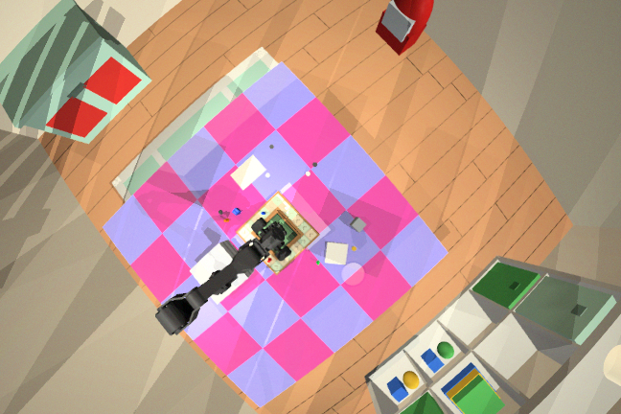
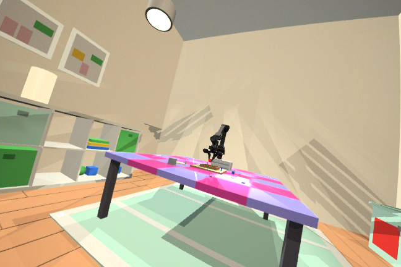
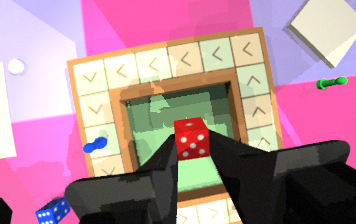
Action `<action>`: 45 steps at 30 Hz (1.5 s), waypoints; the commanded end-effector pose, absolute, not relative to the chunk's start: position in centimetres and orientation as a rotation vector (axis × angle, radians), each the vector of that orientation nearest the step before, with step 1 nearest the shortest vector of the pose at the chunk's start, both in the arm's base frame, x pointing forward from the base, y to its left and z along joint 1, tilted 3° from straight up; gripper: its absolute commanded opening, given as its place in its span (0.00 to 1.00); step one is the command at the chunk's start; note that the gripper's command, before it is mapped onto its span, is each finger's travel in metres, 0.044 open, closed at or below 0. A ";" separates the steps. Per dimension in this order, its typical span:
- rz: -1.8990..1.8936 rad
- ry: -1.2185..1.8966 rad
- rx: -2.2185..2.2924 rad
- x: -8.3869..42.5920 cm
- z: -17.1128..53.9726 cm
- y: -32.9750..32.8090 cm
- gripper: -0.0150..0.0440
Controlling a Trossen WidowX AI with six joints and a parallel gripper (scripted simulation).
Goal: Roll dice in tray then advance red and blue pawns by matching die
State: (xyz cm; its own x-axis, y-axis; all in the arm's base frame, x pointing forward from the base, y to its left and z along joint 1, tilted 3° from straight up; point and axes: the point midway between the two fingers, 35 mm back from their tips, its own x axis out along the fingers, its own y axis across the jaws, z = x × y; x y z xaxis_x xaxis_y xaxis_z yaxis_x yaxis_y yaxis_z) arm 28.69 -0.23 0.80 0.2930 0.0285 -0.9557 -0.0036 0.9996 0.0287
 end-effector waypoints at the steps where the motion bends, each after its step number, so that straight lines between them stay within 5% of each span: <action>1: 0.020 1.120 0.030 28.9 0.3 -0.2 0.25; 13: 0.016 0.737 0.029 28.9 0.0 -0.3 0.25; 45: 0.017 0.732 0.026 25.3 4.2 0.0 0.25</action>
State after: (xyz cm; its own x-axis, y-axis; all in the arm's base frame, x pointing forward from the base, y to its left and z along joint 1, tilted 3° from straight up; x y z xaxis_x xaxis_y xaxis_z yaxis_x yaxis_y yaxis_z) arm 25.30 -0.04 4.19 0.7430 0.0252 -0.6689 -0.0067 0.9995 0.0303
